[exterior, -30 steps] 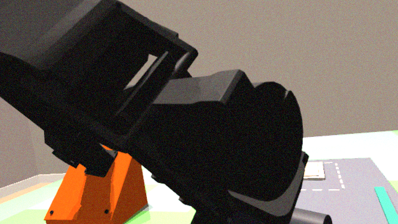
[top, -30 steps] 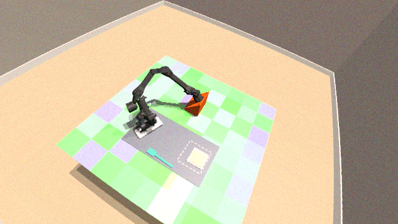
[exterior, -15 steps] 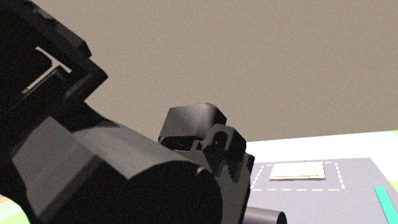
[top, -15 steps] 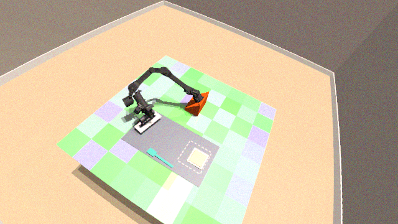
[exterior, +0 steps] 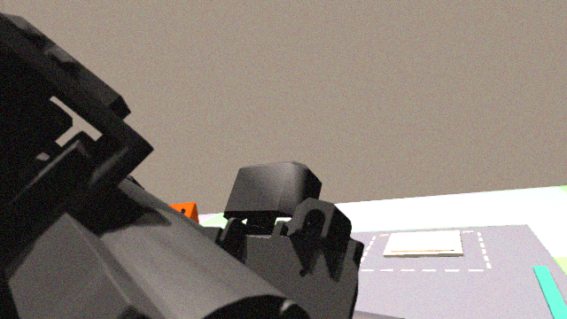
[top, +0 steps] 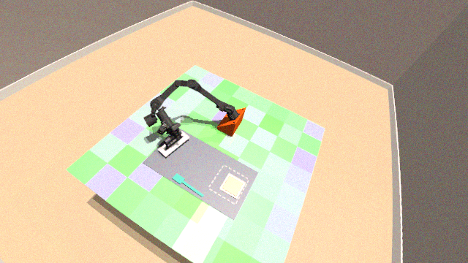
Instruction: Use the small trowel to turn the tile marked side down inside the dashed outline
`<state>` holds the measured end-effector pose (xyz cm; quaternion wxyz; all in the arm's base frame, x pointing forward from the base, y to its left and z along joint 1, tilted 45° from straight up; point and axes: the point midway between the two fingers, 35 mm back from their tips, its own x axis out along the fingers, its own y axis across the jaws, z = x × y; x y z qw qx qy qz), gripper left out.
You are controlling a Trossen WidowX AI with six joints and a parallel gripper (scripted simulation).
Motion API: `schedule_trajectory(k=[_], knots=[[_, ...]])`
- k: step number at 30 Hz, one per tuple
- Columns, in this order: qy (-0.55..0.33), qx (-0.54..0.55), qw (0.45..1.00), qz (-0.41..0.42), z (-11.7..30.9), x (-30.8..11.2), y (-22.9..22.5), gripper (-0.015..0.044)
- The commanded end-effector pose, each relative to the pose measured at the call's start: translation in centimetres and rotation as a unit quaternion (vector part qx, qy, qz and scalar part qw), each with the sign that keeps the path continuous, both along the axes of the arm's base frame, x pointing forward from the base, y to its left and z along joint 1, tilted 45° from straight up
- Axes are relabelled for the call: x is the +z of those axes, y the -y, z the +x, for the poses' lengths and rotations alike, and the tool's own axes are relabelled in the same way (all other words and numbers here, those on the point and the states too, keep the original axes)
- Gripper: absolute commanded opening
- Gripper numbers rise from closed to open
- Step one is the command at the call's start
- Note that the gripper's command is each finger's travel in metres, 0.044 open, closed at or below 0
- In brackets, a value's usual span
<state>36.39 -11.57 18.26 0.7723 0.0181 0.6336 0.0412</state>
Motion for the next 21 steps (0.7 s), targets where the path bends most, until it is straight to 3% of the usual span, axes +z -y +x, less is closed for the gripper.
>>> schedule_trajectory(k=[1,14,21], knots=[[0.001,0.007,1.0,0.003,0.3,-0.4,0.2,0.0],[-0.001,0.009,1.0,0.0,0.7,-1.6,1.5,0.0],[-0.001,0.009,1.0,0.0,0.7,-1.6,1.5,0.0184]])
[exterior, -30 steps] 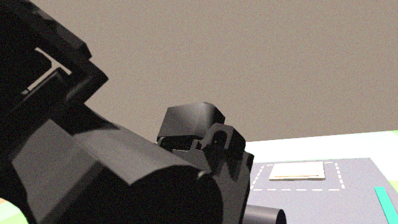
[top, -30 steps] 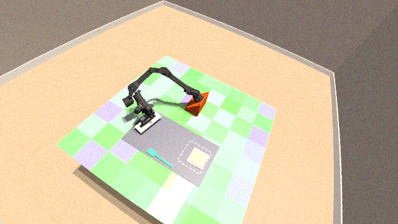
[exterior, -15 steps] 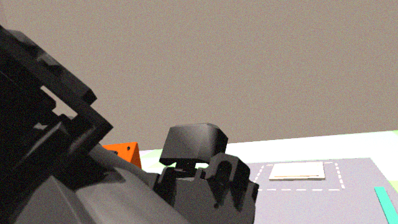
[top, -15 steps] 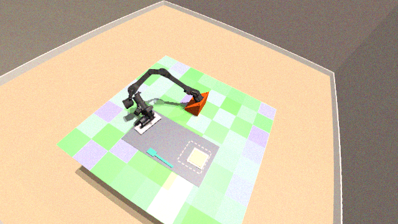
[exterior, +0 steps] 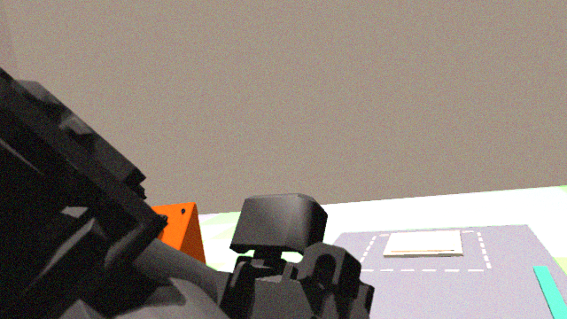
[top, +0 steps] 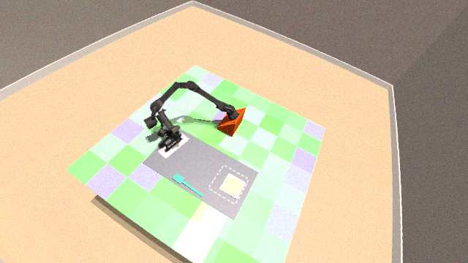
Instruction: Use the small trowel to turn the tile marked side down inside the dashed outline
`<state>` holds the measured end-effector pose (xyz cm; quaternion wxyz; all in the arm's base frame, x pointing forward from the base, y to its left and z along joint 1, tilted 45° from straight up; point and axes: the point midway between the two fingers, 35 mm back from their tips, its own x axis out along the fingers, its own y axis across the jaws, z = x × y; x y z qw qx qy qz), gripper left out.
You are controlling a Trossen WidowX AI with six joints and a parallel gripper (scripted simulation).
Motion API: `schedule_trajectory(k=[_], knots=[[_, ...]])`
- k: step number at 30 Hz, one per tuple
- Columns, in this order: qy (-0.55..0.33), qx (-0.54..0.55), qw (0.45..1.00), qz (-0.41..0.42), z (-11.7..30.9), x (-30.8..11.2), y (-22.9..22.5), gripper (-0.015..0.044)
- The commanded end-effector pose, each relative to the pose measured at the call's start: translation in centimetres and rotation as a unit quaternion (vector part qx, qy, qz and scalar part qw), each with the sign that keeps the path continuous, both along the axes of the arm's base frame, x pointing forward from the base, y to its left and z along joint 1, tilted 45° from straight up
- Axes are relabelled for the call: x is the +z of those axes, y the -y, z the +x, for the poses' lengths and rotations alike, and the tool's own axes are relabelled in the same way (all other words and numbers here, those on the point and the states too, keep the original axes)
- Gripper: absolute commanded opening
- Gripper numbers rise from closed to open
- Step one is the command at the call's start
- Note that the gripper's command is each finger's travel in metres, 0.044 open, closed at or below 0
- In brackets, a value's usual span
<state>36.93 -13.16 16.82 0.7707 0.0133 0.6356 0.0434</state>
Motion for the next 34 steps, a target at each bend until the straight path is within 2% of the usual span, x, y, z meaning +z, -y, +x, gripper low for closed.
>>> schedule_trajectory(k=[1,5,15,34], knots=[[0.001,0.004,1.0,0.002,0.2,-0.1,-0.1,0.021],[0.001,0.004,1.0,0.002,0.2,-0.1,-0.1,0.03],[0.001,0.004,1.0,0.002,0.1,0.1,0.0,0.03],[0.001,0.001,1.0,0.0,-1.0,5.7,0.5,0.03]])
